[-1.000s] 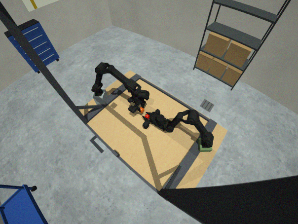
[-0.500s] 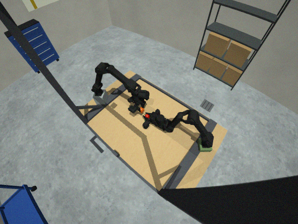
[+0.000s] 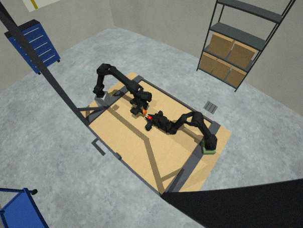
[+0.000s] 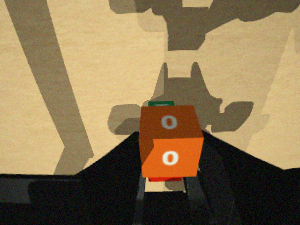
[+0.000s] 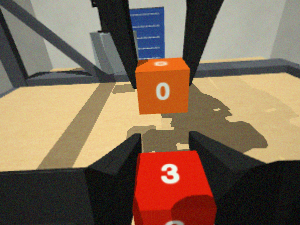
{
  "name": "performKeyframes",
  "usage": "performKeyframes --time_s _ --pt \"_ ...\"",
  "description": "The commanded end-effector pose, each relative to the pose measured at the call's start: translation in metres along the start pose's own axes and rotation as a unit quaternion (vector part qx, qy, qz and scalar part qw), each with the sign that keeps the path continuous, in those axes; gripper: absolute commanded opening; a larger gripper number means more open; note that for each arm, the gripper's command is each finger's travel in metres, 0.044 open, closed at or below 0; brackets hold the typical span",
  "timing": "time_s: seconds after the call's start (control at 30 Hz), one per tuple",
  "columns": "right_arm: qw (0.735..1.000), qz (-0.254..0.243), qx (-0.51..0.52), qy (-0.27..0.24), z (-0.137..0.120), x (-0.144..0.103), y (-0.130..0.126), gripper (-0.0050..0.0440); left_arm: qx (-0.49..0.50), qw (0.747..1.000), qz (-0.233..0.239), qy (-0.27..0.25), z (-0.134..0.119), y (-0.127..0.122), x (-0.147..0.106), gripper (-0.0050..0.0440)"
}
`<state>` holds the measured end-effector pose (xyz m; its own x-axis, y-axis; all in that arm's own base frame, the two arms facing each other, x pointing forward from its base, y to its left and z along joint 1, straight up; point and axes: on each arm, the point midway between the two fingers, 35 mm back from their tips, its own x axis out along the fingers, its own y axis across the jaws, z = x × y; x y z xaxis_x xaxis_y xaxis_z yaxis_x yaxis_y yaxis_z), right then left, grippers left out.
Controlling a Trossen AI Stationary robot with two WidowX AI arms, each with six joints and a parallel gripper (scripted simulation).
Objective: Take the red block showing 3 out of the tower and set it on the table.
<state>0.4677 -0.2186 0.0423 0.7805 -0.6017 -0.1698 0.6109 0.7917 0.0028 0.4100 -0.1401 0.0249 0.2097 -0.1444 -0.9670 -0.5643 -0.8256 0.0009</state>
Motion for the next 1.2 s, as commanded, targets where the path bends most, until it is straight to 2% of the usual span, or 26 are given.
performKeyframes --time_s 0.0,0.13,0.33,0.63,0.7,0.87,1.03,1.07,1.17 --pt "1.000 0.001 0.004 -0.015 0.014 -0.010 0.003 -0.0004 0.002 1.000 -0.004 0.017 -0.008 -0.001 -0.011 -0.0050" --pt "1.000 0.001 0.006 -0.015 0.012 -0.018 0.004 -0.0005 0.002 1.000 -0.004 0.017 -0.008 -0.001 -0.011 -0.0050" --pt "1.000 0.001 0.006 -0.013 0.006 -0.047 0.006 -0.0050 0.002 1.000 -0.004 0.017 -0.008 -0.001 -0.011 -0.0050" --pt "1.000 0.001 0.006 -0.011 -0.001 -0.091 0.004 -0.0050 0.002 1.000 -0.004 0.017 -0.008 -0.001 -0.011 -0.0050" --pt "1.000 0.001 0.006 -0.011 -0.001 -0.091 0.004 -0.0050 0.002 1.000 -0.004 0.017 -0.008 -0.001 -0.011 -0.0050" --pt "1.000 0.001 0.006 -0.011 -0.005 -0.114 0.002 -0.0050 0.002 1.000 -0.004 0.017 -0.008 -0.001 -0.011 -0.0050" --pt "1.000 0.001 0.007 -0.011 -0.005 -0.119 0.001 -0.0050 0.002 1.000 -0.004 0.017 -0.008 -0.001 -0.011 -0.0050" --pt "1.000 0.000 0.003 0.002 -0.017 -0.118 0.001 -0.0050 0.002 1.000 -0.004 0.017 -0.008 -0.001 -0.011 -0.0050" --pt "1.000 -0.004 0.013 0.005 -0.030 -0.112 0.003 -0.0050 0.002 1.000 -0.004 0.017 -0.008 -0.001 -0.011 -0.0050"
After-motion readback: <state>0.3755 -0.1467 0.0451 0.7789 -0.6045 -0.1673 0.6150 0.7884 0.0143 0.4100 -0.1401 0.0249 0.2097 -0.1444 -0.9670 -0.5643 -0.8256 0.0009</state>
